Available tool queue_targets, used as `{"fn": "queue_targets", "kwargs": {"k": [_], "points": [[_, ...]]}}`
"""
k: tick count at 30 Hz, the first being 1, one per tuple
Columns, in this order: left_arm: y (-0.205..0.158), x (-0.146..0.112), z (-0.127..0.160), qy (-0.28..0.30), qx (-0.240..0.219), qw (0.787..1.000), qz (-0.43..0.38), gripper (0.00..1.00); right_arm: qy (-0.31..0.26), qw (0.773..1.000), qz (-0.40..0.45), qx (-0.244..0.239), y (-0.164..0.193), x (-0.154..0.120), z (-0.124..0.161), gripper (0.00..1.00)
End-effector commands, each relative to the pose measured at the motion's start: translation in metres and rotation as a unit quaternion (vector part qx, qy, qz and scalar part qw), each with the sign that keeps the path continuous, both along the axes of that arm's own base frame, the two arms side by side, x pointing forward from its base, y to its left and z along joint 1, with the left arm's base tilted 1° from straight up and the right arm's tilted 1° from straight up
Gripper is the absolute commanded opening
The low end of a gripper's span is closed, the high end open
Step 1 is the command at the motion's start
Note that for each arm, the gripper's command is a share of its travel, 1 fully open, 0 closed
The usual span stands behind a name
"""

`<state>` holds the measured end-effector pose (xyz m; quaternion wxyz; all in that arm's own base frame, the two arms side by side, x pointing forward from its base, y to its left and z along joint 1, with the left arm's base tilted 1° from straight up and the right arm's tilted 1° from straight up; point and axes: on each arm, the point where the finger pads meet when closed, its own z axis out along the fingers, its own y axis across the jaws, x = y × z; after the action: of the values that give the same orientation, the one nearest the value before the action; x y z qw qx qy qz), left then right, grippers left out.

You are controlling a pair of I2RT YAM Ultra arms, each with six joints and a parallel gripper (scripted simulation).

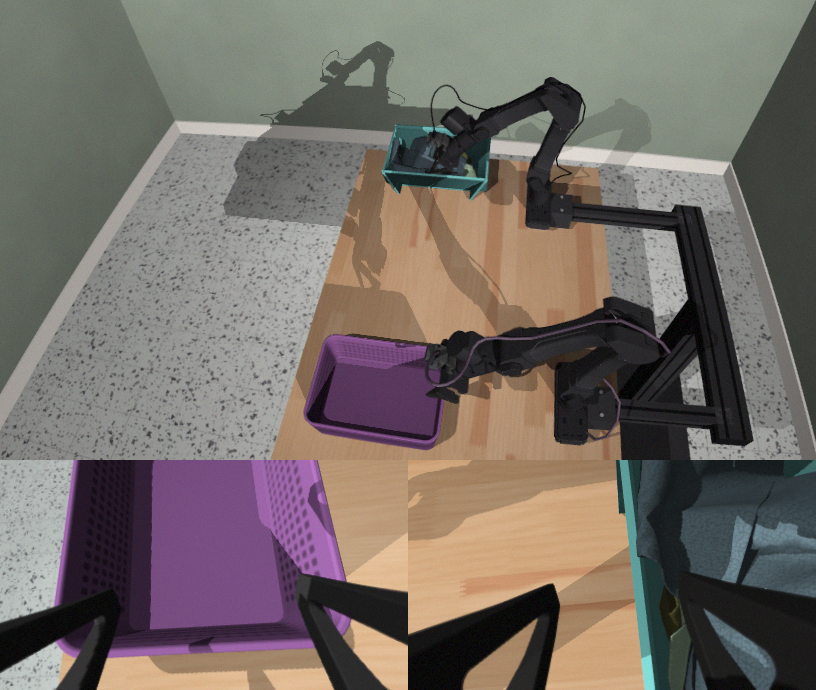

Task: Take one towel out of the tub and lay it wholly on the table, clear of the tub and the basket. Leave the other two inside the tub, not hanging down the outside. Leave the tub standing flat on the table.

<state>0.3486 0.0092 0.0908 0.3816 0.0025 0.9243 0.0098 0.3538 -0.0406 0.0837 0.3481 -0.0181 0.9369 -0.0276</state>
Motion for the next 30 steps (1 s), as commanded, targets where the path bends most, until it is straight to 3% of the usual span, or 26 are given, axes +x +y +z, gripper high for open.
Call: {"fn": "queue_targets", "kwargs": {"k": [1,13,15,23,30], "points": [[-0.001,0.003,0.005,-0.008,0.000,1.000,-0.002,1.00,0.017,0.998,0.057,-0.031,-0.018,0.016,0.015,0.65],[-0.001,0.003,0.005,-0.008,0.000,1.000,-0.002,1.00,0.133,0.965,0.173,-0.144,-0.117,0.045,0.019,0.65],[-0.001,0.003,0.005,-0.008,0.000,1.000,-0.002,1.00,0.133,0.965,0.173,-0.144,-0.117,0.045,0.019,0.65],[-0.001,0.003,0.005,-0.008,0.000,1.000,-0.002,1.00,0.201,0.922,0.257,-0.211,-0.109,0.048,0.019,0.65],[-0.001,0.003,0.005,-0.008,0.000,1.000,-0.002,1.00,0.195,0.925,0.250,-0.208,-0.111,0.044,0.021,0.65]]}}
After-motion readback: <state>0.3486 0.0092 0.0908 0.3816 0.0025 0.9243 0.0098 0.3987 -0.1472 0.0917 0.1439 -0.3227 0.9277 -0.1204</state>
